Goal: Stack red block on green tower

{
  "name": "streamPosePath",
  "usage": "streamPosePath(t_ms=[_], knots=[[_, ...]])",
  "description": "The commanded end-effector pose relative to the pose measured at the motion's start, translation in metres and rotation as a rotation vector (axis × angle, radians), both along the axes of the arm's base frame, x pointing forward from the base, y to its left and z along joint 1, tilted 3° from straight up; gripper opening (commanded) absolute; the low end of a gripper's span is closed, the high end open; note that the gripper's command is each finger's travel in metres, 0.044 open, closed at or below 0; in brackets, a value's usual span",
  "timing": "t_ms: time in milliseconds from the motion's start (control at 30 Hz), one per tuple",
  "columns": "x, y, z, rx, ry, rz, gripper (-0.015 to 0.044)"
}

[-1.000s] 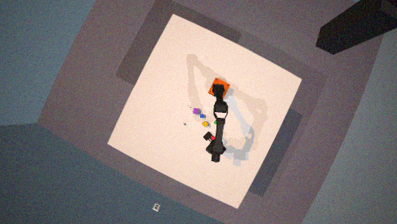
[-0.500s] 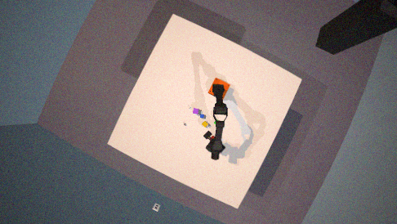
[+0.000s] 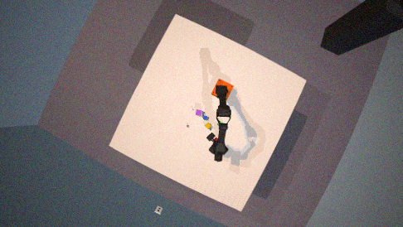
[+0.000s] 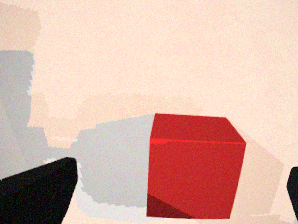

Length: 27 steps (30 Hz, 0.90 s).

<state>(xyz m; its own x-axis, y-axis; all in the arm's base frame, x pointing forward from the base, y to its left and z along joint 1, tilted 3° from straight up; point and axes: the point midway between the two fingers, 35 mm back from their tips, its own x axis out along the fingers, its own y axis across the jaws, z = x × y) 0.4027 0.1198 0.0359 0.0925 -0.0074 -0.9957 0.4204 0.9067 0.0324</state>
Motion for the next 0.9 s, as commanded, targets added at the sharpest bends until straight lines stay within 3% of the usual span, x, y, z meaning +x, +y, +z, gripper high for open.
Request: streamPosePath(t_ms=[0,867], knots=[[-0.003,-0.001,-0.012,-0.002,0.019,-0.003,0.0440],[-0.003,-0.001,-0.032,-0.002,0.019,-0.003,0.0440]])
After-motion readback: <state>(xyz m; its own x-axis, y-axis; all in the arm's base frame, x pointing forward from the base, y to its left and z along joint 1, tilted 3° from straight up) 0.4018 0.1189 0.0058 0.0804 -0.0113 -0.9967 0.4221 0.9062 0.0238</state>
